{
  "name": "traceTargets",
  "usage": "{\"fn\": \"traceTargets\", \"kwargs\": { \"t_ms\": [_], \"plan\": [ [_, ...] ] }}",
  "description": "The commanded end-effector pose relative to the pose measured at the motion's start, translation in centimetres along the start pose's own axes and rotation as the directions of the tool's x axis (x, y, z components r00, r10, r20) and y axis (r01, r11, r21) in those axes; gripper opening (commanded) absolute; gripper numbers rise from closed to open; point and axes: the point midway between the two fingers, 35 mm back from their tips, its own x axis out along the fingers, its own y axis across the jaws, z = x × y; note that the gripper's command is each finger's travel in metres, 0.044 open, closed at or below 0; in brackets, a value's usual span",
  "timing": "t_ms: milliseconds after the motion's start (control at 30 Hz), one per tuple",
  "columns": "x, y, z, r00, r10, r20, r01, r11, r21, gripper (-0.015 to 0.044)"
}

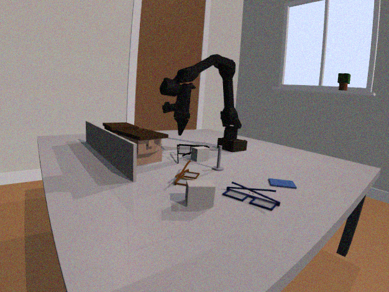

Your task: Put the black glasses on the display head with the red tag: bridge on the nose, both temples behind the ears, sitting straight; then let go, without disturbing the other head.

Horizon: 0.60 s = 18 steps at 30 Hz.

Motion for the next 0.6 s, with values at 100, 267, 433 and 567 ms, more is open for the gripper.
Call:
{"fn": "traceTargets", "kwargs": {
  "t_ms": [100, 267, 433, 567],
  "plan": [
    [0.56, 0.77, -2.56, 0.997, -0.062, -0.044, 0.062, 0.998, -0.004, 0.02],
    [0.56, 0.77, -2.56, 0.997, -0.062, -0.044, 0.062, 0.998, -0.004, 0.012],
    [0.56, 0.77, -2.56, 0.997, -0.062, -0.044, 0.062, 0.998, -0.004, 0.012],
    [0.64, 0.76, -2.55, 0.997, -0.062, -0.044, 0.062, 0.998, -0.004, 0.012]
  ]
}}
